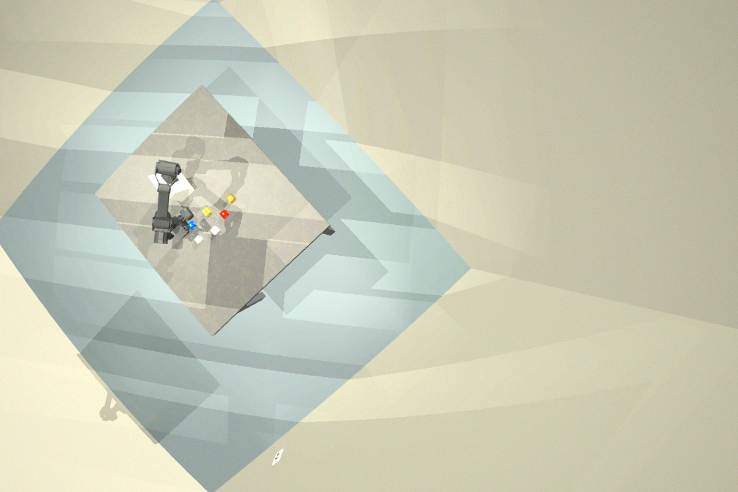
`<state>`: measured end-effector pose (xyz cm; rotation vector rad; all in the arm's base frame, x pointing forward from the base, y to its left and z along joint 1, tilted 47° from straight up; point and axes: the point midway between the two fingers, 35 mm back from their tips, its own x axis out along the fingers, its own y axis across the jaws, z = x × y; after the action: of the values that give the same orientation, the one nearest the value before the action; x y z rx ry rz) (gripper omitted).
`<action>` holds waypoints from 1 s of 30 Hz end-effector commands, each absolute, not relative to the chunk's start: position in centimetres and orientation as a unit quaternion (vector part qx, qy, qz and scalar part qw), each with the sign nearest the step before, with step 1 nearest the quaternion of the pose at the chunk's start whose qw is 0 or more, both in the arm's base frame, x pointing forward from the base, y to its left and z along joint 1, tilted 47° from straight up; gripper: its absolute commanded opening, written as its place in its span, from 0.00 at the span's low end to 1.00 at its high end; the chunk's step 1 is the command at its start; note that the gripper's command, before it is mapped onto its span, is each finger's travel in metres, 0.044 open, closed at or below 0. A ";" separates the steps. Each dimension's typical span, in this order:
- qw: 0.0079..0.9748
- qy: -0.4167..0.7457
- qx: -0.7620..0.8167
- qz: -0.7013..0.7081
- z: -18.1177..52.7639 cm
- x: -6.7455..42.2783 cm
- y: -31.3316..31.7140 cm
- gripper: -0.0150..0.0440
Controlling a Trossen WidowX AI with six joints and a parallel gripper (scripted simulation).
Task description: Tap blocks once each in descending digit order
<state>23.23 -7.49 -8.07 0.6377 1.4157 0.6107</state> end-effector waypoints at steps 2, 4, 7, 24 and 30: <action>0.671 0.630 0.281 0.272 -7.0 23.2 -8.7 0.29; 0.671 0.630 0.280 0.271 -5.0 23.2 -10.9 0.29; 0.671 0.631 0.280 0.272 -2.2 22.7 -13.6 0.29; 0.671 0.628 0.281 0.274 4.9 34.4 -8.1 0.29; 0.672 0.628 0.281 0.274 4.1 34.6 -7.4 0.29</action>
<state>34.36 -8.13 4.70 0.6248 1.4126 0.6155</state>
